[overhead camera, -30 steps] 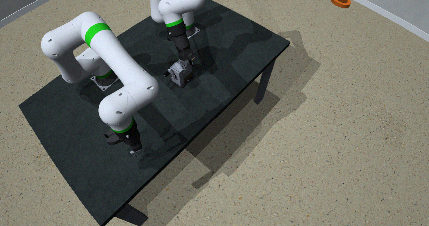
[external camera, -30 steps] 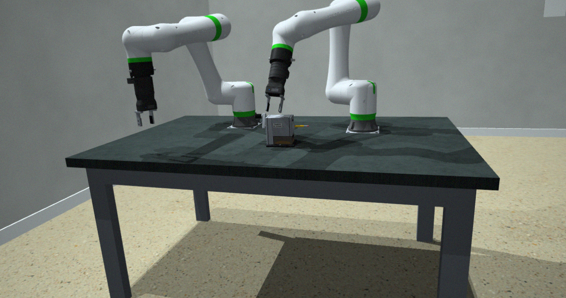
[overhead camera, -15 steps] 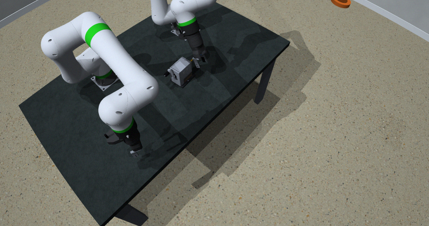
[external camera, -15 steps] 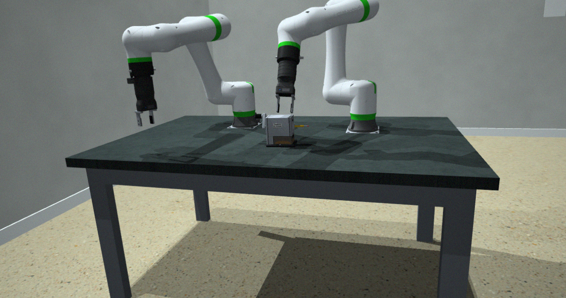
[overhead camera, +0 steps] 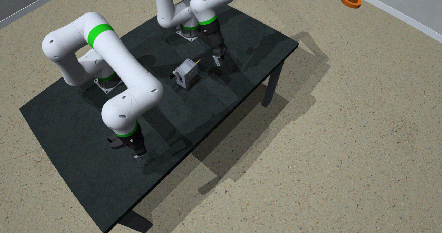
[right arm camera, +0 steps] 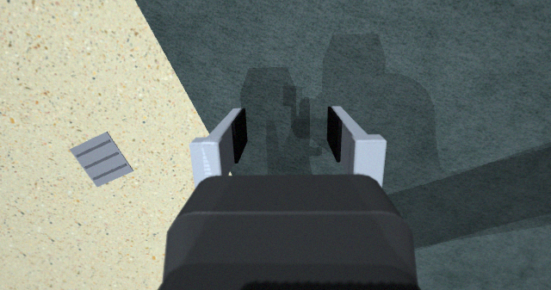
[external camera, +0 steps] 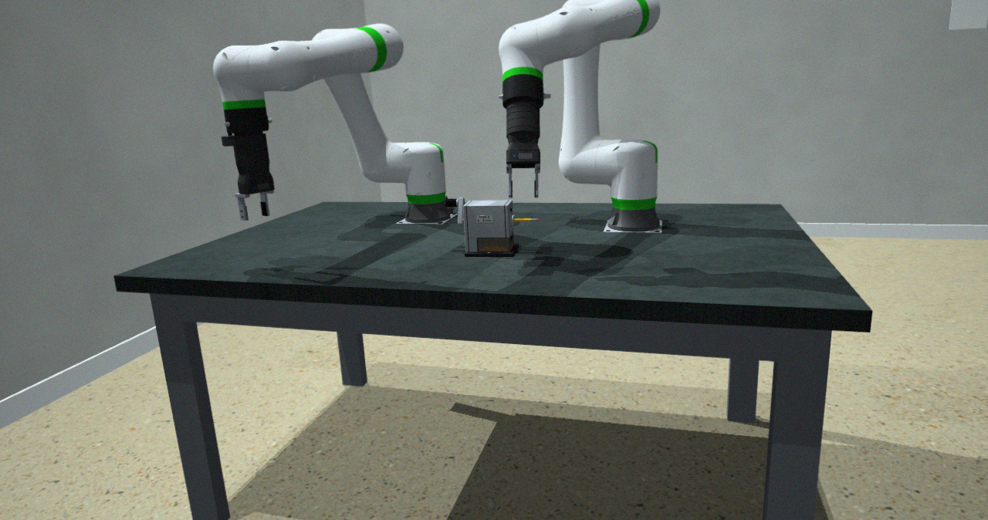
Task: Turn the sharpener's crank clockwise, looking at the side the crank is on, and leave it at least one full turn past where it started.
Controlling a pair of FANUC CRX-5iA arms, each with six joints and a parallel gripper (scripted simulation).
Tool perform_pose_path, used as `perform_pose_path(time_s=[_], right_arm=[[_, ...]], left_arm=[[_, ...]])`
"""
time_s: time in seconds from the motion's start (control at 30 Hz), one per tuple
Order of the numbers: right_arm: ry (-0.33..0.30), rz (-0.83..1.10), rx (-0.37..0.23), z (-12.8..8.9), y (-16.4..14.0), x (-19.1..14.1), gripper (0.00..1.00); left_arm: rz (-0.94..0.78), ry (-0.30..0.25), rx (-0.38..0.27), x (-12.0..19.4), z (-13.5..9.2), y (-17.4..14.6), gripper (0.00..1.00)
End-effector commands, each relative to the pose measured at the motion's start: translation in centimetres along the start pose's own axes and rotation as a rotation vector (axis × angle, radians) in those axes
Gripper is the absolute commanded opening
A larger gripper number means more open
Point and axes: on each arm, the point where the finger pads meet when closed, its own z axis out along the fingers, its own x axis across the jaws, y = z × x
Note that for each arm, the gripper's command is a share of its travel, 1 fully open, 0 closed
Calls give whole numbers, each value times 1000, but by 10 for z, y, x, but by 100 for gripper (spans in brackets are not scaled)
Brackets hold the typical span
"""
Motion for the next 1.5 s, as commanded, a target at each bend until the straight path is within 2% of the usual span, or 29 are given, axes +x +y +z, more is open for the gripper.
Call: perform_pose_path(time_s=[0.0,0.33,0.4,0.83,0.97,1.47], right_arm=[[-3,0,0,-2,0,-1,100],[-3,0,0,-2,0,-1,100],[-3,0,0,-2,0,-1,100],[-3,0,0,-2,0,-1,100],[-3,0,0,-2,0,-1,100],[-3,0,0,-2,0,-1,100]], left_arm=[[-30,22,8,21,3,16,100],[-104,77,32,75,11,47,100],[-104,77,32,75,11,47,100],[-205,142,67,153,15,78,100],[-220,152,73,166,16,82,100],[-341,215,119,261,12,101,100]])
